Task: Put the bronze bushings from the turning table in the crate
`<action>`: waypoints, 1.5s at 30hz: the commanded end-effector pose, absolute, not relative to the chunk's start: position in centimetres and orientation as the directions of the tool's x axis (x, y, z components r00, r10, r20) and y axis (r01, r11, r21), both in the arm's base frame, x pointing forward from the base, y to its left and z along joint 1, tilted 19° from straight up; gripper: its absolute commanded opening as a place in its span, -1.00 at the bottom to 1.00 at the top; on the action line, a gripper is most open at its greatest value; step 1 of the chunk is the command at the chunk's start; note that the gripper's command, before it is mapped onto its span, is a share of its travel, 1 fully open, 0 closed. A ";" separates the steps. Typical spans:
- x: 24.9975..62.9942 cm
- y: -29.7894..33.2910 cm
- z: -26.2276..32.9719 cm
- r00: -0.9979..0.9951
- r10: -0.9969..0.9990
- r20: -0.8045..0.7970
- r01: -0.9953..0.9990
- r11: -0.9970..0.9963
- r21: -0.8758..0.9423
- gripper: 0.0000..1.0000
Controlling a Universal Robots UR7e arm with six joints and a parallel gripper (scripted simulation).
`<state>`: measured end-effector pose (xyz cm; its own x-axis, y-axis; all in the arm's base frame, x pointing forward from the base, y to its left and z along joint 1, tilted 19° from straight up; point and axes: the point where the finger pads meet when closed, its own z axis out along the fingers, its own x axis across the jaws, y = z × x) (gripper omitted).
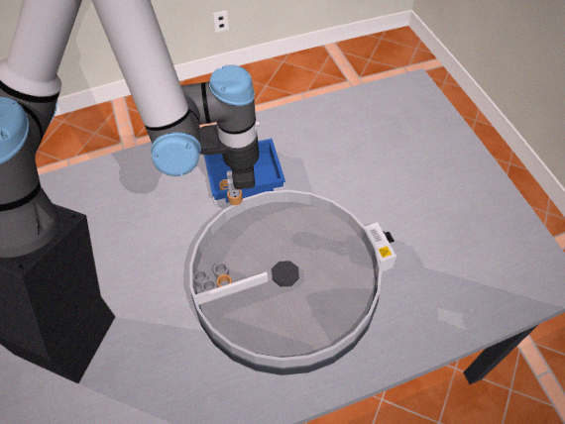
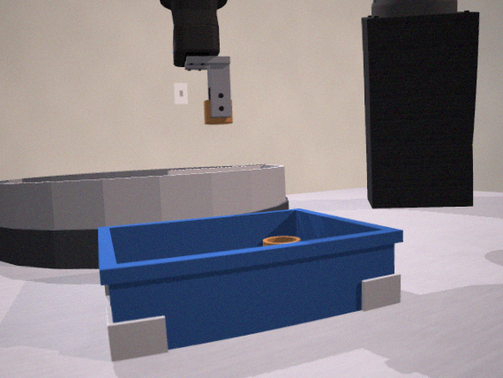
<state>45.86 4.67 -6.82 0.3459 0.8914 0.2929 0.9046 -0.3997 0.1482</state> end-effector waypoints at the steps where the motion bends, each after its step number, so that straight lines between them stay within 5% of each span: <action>1: 46.4 5.0 -6.7 0.349 0.891 0.290 0.905 -0.401 0.145 -1.00; 11: 50.1 8.2 -5.0 0.348 0.892 0.290 0.905 -0.400 0.146 -1.00; 23: 50.1 8.2 -5.0 0.348 0.892 0.290 0.905 -0.400 0.146 -1.00; 28: 53.7 11.4 -3.3 0.347 0.892 0.291 0.905 -0.400 0.146 -1.00; 40: 53.7 11.4 -3.3 0.347 0.892 0.291 0.905 -0.400 0.146 -1.00; 45: 57.4 14.6 -1.5 0.346 0.892 0.292 0.905 -0.399 0.147 -1.00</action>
